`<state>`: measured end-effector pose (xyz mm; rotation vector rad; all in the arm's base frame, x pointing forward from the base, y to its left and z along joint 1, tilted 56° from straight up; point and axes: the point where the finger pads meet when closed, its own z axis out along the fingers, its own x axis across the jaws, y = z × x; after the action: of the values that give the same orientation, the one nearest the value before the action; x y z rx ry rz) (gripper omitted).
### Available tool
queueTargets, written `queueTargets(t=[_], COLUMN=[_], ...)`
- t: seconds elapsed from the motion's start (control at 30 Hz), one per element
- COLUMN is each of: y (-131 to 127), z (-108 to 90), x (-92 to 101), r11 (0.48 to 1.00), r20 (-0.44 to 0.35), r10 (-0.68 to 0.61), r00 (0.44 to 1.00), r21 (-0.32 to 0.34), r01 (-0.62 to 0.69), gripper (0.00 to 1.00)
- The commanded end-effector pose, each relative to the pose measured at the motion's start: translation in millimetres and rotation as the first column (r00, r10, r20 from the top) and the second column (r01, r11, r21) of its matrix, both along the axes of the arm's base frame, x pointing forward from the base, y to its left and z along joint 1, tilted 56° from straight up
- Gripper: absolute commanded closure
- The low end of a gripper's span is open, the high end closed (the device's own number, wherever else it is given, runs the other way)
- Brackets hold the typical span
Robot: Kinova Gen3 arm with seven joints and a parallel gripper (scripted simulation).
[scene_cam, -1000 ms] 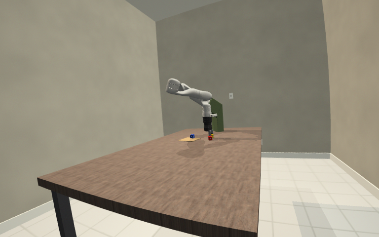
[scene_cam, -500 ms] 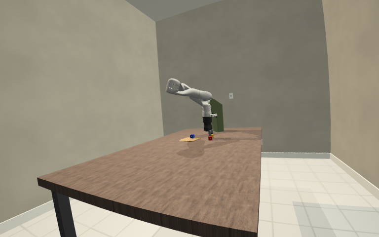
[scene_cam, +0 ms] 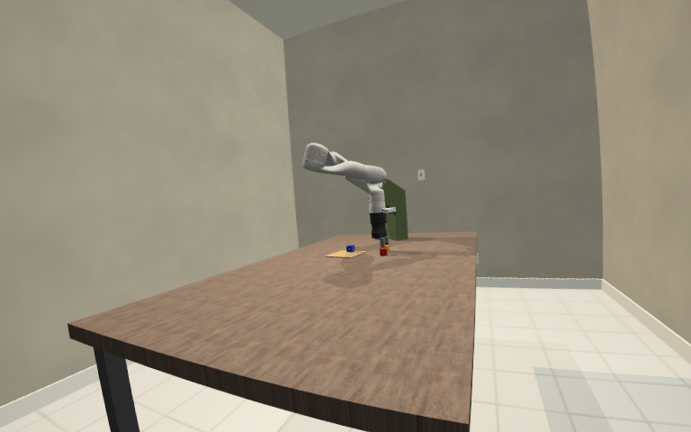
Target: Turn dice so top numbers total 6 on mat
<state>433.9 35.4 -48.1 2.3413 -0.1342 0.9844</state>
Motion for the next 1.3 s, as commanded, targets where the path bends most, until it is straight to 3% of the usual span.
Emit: queueTargets(t=[0.0, 1.27], y=[2.0, 40.7], z=[1.0, 39.8], x=[-0.7, -44.2], r11=[1.0, 1.0], r20=[0.0, 0.0], r10=[0.002, 0.002], r00=[1.0, 1.0], r21=[0.001, 0.001], r01=[-0.002, -0.002], gripper=[0.43, 0.43])
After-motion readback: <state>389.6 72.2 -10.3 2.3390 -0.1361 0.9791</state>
